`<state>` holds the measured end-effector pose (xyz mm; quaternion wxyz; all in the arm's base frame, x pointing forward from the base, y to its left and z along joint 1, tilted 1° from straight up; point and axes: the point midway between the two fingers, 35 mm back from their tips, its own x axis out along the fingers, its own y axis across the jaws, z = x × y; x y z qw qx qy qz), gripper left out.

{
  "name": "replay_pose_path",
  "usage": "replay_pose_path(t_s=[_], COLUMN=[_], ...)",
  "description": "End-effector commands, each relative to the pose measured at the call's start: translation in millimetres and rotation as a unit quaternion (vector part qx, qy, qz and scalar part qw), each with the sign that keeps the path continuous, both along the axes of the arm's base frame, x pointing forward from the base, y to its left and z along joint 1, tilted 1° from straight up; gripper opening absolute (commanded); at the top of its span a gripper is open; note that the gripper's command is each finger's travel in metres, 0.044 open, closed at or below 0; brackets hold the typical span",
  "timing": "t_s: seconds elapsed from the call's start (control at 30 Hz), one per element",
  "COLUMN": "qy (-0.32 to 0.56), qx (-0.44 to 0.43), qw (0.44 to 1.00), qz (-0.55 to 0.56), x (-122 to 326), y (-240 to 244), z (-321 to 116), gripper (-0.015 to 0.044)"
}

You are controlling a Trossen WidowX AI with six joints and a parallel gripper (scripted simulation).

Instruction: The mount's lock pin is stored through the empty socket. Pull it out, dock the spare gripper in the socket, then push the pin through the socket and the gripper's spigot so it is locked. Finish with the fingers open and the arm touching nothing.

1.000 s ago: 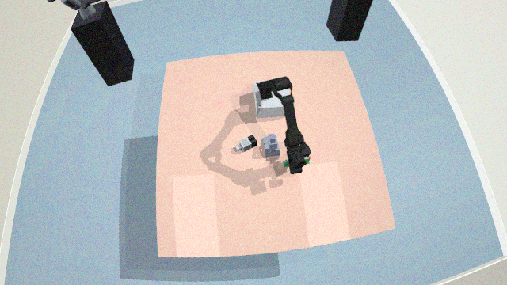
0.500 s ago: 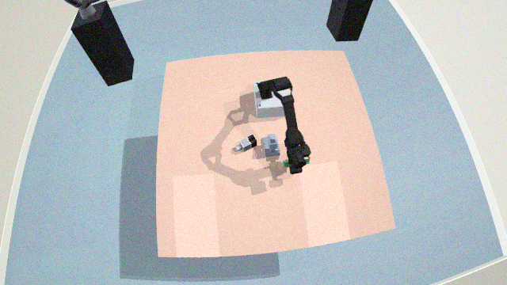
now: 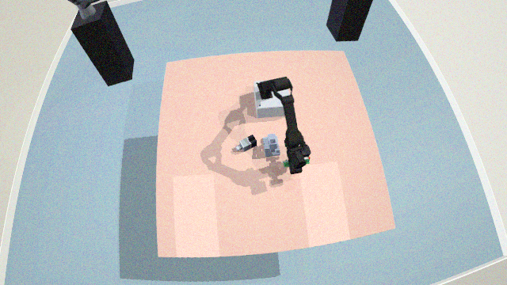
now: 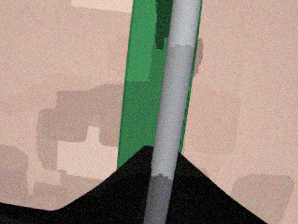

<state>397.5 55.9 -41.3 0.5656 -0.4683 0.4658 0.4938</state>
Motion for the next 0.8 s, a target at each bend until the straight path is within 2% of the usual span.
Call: replay_pose_path(t_s=[0.0,0.1,0.5,0.63,0.67,0.77], qy=[0.0,0.0,0.0,0.001,0.003,0.004], qx=[0.0,0.0,0.0,0.0,0.0,0.0], qw=[1.0,1.0,1.0,1.0,1.0,1.0], qz=[0.0,0.0,0.0,0.0,0.0,0.0], x=[0.0,0.0,0.0,-1.0,-1.6,-2.5], y=[0.0,0.0,0.0,0.1,0.1,0.0], z=[0.0,0.0,0.0,13.3,15.7,23.8], gripper=[0.0,0.0,0.0315,0.042,0.044,0.044])
